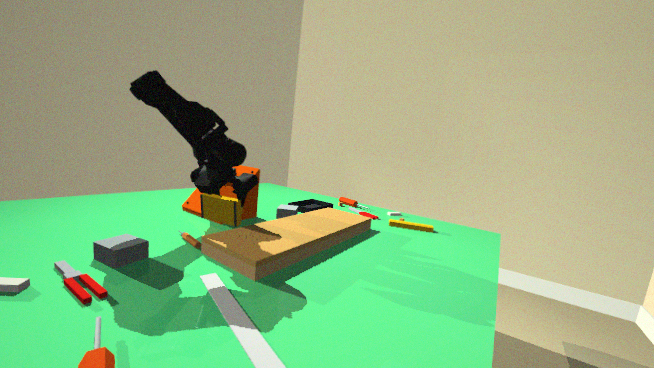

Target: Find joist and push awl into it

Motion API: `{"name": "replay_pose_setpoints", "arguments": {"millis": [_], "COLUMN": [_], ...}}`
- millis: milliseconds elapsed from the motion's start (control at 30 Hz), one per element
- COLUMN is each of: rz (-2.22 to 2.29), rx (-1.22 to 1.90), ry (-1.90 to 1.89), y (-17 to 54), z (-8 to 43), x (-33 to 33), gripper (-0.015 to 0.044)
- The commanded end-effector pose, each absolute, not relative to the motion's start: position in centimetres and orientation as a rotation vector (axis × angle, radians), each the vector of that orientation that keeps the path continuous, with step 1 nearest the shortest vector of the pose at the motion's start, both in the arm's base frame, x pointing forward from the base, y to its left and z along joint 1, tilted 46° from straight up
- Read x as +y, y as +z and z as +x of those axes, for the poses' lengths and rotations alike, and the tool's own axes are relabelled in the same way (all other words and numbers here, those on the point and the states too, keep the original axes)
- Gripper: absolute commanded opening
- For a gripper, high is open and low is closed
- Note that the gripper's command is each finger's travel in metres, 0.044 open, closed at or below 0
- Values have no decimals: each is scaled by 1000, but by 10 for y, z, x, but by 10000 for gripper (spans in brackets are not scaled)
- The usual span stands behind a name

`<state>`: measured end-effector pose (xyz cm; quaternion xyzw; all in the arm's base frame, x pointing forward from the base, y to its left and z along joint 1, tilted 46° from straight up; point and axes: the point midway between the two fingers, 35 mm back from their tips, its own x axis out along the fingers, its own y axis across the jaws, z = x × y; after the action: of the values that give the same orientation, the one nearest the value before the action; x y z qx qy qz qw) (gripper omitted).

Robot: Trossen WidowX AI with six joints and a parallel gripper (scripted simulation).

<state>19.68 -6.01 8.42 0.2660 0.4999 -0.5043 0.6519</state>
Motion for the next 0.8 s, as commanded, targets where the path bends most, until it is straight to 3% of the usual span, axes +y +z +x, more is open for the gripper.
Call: {"name": "replay_pose_setpoints", "arguments": {"millis": [0,767], "rz": [621,707], "rx": [1159,1275], "ry": [-1131,-1097], "y": [86,87], "z": [198,200], "x": [-60,-63], "gripper": [0,0]}}
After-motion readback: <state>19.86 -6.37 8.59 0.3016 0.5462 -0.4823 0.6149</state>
